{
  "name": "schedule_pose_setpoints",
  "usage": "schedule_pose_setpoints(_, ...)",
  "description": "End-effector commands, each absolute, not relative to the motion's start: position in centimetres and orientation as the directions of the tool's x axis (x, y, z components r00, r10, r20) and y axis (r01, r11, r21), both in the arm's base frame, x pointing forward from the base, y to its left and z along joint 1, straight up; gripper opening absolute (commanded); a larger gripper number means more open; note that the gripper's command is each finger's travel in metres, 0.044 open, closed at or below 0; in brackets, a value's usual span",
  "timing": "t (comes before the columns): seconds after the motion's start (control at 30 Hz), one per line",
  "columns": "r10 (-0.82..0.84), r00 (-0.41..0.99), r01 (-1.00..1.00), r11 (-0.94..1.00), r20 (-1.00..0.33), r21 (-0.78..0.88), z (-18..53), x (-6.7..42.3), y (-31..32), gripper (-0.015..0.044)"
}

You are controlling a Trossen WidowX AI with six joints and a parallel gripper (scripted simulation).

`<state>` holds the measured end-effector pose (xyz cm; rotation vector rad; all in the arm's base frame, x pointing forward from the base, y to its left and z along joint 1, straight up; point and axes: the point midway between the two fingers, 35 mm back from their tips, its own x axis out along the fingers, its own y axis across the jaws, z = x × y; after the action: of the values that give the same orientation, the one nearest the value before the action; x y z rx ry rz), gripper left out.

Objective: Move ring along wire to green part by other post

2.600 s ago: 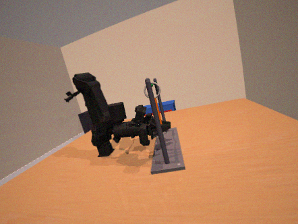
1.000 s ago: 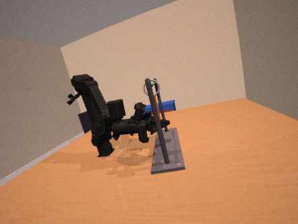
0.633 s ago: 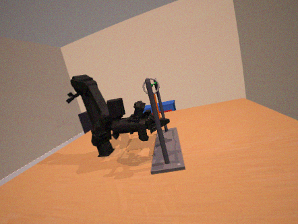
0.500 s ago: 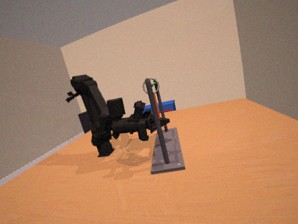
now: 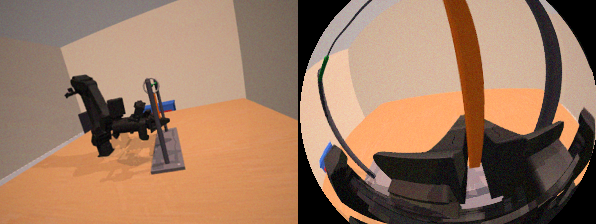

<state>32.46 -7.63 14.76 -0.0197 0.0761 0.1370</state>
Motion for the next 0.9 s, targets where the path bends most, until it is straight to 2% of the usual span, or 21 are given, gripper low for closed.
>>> schedule_pose_setpoints(0.0,0.136,0.988,-0.137,0.990,-0.075,-0.011,14.9,32.5,-7.3,-0.0150)
schedule_pose_setpoints(0.87,0.134,0.988,-0.135,0.991,-0.074,-0.003,14.9,32.2,-4.7,-0.0150)
